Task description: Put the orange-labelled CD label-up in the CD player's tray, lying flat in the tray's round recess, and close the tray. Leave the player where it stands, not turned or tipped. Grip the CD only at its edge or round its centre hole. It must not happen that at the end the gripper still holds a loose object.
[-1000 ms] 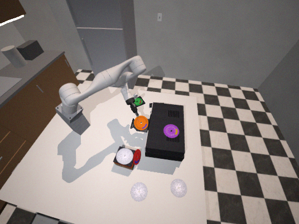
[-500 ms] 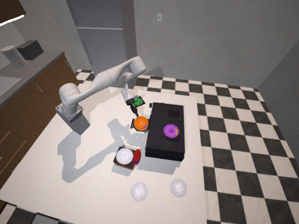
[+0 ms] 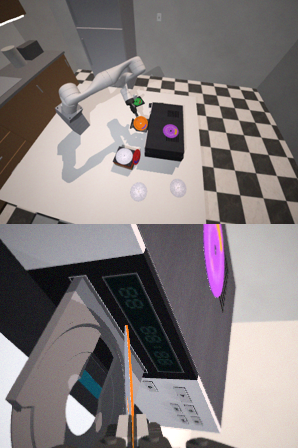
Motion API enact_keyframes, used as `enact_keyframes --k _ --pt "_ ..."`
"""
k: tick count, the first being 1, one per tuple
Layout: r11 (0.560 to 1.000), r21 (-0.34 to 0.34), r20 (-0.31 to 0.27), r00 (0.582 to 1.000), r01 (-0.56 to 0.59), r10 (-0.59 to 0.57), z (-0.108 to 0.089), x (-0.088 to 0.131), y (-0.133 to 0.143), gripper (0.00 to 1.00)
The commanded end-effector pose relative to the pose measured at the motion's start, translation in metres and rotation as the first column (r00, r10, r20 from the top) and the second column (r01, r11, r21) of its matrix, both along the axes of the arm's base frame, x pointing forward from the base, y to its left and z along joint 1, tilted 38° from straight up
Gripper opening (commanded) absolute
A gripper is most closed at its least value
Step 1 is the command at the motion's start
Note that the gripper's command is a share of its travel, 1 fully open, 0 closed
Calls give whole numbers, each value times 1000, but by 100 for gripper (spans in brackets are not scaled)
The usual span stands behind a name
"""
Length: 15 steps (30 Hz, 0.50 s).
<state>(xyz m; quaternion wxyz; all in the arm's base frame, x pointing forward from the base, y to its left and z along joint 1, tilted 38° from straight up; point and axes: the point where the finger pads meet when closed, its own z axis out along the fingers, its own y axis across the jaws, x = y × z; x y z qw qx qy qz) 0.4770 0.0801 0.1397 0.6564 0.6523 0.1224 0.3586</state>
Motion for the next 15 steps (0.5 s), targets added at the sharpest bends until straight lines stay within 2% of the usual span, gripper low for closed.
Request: enact_keyframes --k 1,14,15 --pt "1000 1 1 1000 -1 1 1 0 1 11" --pt "1000 1 1 1000 -1 1 1 0 1 11" --pt "1000 1 1 1000 -1 1 1 0 1 24"
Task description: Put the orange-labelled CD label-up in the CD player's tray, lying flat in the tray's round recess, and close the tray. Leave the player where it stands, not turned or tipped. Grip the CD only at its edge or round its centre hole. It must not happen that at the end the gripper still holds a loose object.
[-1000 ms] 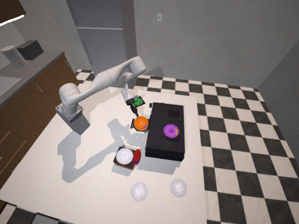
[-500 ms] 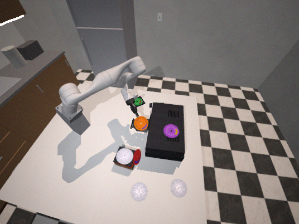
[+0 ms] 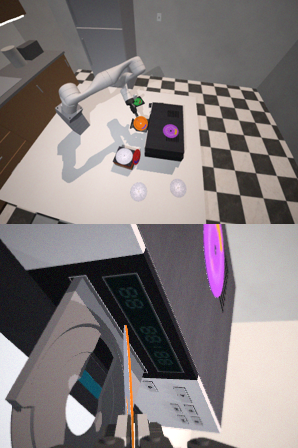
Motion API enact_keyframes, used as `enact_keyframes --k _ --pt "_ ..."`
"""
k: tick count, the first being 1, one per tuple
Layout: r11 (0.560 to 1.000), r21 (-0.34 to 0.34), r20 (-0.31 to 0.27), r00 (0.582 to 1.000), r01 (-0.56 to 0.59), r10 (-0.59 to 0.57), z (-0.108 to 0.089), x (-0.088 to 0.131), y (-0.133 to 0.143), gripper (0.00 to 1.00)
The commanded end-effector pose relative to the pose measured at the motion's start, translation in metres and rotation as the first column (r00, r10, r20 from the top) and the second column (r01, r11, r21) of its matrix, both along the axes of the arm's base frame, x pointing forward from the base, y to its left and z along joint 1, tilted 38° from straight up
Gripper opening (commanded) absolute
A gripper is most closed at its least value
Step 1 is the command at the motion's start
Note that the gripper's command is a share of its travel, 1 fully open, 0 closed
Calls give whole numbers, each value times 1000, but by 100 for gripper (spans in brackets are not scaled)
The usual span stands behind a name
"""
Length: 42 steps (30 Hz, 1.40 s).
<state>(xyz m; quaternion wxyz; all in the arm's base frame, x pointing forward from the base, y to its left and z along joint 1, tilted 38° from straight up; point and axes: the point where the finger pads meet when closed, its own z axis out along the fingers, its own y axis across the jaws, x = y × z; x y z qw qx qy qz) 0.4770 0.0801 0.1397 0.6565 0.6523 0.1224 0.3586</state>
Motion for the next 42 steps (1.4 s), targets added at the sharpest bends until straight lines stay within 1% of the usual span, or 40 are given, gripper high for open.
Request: enact_keyframes --k 1,35,42 --pt "1000 1 1 1000 -1 1 1 0 1 24" --pt "1000 1 1 1000 -1 1 0 0 1 24" --pt "1000 1 1 1000 -1 1 -4 1 1 24"
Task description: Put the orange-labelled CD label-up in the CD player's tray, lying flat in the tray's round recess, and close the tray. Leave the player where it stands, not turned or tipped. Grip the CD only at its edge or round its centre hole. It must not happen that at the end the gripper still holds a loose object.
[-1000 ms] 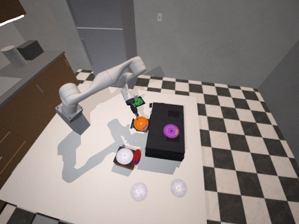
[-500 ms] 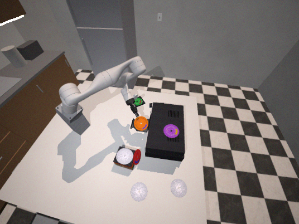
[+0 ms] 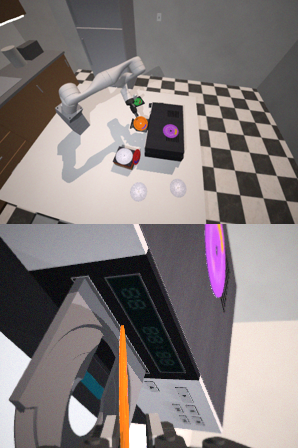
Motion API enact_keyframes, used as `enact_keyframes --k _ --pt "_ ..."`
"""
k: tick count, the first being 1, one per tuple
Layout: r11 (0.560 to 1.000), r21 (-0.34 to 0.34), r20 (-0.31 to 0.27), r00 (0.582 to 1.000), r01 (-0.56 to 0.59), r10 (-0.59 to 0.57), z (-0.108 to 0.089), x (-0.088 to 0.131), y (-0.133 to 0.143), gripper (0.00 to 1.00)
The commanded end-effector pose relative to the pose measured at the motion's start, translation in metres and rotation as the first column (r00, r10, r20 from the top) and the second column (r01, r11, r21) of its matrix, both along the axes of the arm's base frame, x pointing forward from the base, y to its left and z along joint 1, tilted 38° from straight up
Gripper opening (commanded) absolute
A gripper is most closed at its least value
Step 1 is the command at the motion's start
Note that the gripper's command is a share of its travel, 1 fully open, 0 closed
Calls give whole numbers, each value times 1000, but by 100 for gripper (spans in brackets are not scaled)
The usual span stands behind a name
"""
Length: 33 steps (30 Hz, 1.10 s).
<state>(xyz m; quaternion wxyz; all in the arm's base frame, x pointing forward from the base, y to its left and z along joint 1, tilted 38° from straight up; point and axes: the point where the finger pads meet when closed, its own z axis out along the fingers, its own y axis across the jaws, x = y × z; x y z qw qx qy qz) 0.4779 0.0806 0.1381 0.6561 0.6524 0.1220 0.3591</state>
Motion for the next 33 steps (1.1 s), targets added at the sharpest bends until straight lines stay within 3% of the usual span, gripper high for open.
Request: enact_keyframes --k 1,18,33 --pt "1000 0 0 1000 0 0 -3 1 1 24" --pt "1000 0 0 1000 0 0 -33 15 0 24" --pt "1000 0 0 1000 0 0 -43 21 -2 24"
